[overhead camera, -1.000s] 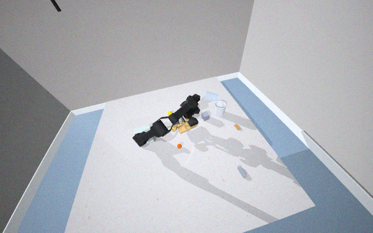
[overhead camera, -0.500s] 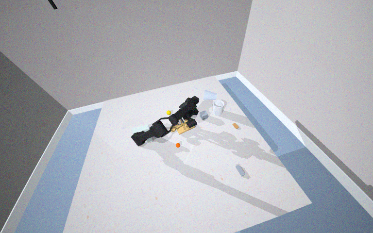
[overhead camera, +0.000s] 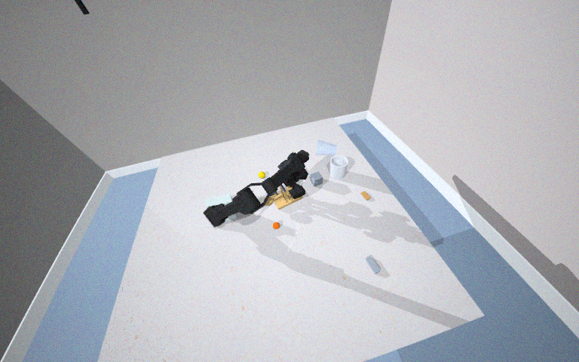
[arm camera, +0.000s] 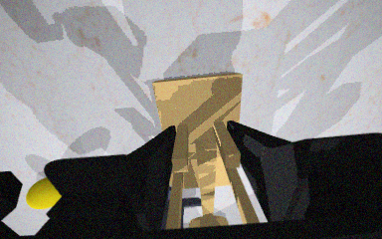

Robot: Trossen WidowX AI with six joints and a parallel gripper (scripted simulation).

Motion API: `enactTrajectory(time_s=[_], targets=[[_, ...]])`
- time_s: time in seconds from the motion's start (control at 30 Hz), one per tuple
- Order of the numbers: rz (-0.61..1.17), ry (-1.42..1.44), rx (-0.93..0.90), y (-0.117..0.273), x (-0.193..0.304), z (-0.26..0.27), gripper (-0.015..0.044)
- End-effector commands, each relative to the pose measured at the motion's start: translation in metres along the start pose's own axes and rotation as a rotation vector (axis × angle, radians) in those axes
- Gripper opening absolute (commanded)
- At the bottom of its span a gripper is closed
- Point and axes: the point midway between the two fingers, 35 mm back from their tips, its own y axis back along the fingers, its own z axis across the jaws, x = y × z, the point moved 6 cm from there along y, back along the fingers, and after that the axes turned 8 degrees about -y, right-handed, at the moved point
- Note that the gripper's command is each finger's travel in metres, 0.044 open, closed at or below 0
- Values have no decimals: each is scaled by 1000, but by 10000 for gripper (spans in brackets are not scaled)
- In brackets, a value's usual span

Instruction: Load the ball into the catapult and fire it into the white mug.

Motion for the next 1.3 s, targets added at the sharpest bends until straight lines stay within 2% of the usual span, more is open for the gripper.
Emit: enactTrajectory(time_s=[0.0, 0.2, 0.3, 0.47, 0.7, 0.83, 0.9, 0.93, 0.97, 1.1, 1.27], targets=[[-1, -1, 0, 1, 0, 0, 210], [-1, -1, 0, 3, 0, 0, 368], [-5, 4, -4, 35, -3, 1, 440], [-8, 11, -3, 95, 3, 1, 440], [-26, 14, -5, 92, 2, 2, 440], [-106, 43, -41, 133, 11, 1, 440], [-123, 49, -48, 142, 13, 1, 440], [-123, 49, -48, 142, 13, 1, 440], [-89, 42, -29, 125, 10, 1, 414], [-75, -8, -28, 109, 24, -37, 309], [-52, -86, -21, 80, 56, -88, 300]])
